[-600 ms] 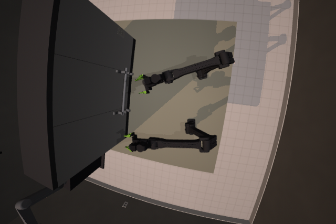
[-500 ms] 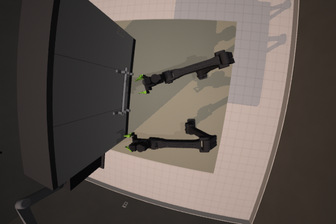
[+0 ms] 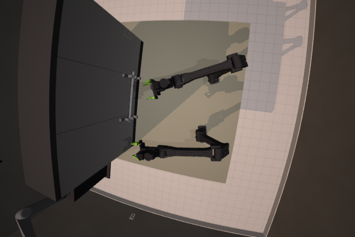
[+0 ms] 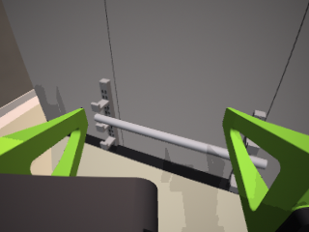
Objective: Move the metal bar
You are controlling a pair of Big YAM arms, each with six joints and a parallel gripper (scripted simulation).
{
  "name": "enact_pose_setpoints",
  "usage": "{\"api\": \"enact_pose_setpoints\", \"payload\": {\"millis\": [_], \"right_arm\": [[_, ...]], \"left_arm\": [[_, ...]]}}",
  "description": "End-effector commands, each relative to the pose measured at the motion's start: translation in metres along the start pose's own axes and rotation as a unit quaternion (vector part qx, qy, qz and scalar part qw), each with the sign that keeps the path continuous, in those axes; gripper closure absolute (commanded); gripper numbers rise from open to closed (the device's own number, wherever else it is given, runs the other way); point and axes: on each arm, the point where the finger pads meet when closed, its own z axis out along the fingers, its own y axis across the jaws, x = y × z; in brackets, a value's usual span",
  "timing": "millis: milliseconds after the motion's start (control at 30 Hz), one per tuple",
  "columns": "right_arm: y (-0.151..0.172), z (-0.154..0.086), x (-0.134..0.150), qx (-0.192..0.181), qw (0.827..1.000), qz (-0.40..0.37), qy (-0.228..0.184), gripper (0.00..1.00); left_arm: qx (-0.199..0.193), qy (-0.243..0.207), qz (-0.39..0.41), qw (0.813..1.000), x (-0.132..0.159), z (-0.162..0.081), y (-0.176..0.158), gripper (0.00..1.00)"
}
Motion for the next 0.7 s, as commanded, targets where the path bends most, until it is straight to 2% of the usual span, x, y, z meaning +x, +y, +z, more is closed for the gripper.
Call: {"api": "enact_pose_setpoints", "payload": {"millis": [0,667], "right_arm": [[-0.002,0.003,0.005,0.003,1.0,-0.012,0.002,0.0],[-0.025,0.028,0.048,0.025,0.992,-0.121,0.024,0.0]], "left_arm": [[0.001,-0.001,0.012,1.0,0.004,0.002,-0.004,0.0],[0.01,-0.012,0.123,0.992,0.047,0.016,-0.041,0.0]]}}
